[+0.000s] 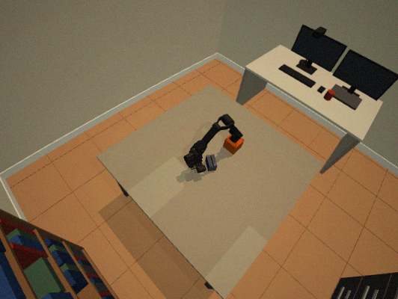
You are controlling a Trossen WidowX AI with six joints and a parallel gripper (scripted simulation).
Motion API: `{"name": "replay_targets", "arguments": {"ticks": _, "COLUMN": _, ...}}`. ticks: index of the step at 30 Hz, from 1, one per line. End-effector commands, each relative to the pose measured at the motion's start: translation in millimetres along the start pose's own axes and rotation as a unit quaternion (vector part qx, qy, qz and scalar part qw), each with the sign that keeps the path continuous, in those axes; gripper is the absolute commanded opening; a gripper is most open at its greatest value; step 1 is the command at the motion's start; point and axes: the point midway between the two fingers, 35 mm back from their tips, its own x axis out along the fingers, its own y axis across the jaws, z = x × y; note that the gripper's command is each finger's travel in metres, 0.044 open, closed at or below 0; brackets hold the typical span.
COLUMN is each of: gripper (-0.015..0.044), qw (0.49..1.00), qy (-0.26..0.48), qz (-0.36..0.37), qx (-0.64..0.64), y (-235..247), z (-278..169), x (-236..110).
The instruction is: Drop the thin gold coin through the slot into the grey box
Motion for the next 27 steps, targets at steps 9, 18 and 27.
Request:
{"name": "replay_targets", "arguments": {"ticks": 9, "gripper": 0.0, "qw": 1.0, "qy": -0.006, "qz": 0.0, "qx": 0.002, "y": 1, "z": 5, "x": -33}}
{"name": "replay_targets", "arguments": {"ticks": 18, "gripper": 0.0, "qw": 1.0, "qy": -0.006, "qz": 0.0, "qx": 0.002, "y": 1, "z": 5, "x": -56}}
{"name": "replay_targets", "arguments": {"ticks": 27, "gripper": 0.0, "qw": 1.0, "qy": -0.006, "qz": 0.0, "qx": 0.002, "y": 1, "z": 3, "x": -78}}
